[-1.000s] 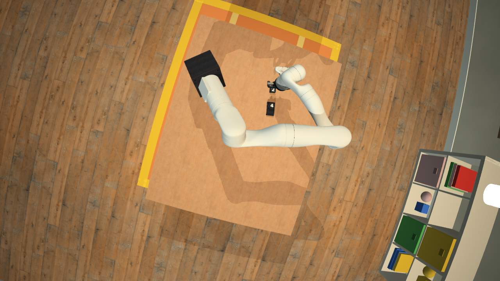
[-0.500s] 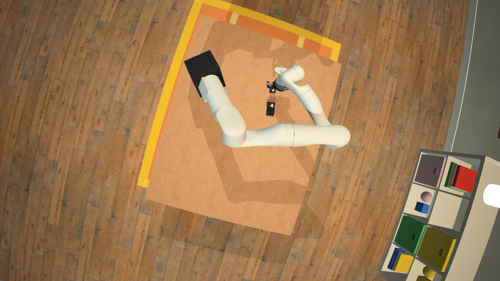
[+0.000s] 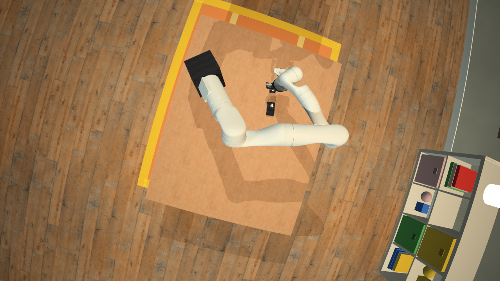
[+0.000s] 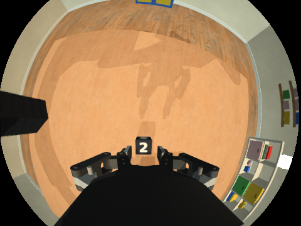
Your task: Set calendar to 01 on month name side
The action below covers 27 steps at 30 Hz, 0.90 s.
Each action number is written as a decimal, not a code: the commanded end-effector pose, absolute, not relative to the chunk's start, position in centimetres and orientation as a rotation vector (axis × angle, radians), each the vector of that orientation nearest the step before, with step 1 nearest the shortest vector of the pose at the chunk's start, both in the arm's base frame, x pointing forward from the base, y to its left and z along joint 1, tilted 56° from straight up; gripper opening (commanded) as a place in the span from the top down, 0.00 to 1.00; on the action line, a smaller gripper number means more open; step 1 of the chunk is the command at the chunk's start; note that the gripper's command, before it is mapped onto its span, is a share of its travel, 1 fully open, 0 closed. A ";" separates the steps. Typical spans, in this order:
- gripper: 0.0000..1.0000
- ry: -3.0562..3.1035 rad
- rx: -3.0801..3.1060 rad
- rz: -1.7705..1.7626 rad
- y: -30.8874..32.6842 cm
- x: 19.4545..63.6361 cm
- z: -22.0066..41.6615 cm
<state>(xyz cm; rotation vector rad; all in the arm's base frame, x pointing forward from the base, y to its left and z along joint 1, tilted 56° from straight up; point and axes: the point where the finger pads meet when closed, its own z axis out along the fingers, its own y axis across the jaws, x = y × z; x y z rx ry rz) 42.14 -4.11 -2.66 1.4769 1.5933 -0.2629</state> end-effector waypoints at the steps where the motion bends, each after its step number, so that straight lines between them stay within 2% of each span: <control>1: 0.52 1.593 1.479 -0.266 -4.4 42.2 -2.9; 27: 0.52 1.593 1.479 -0.266 -5.1 42.6 -3.5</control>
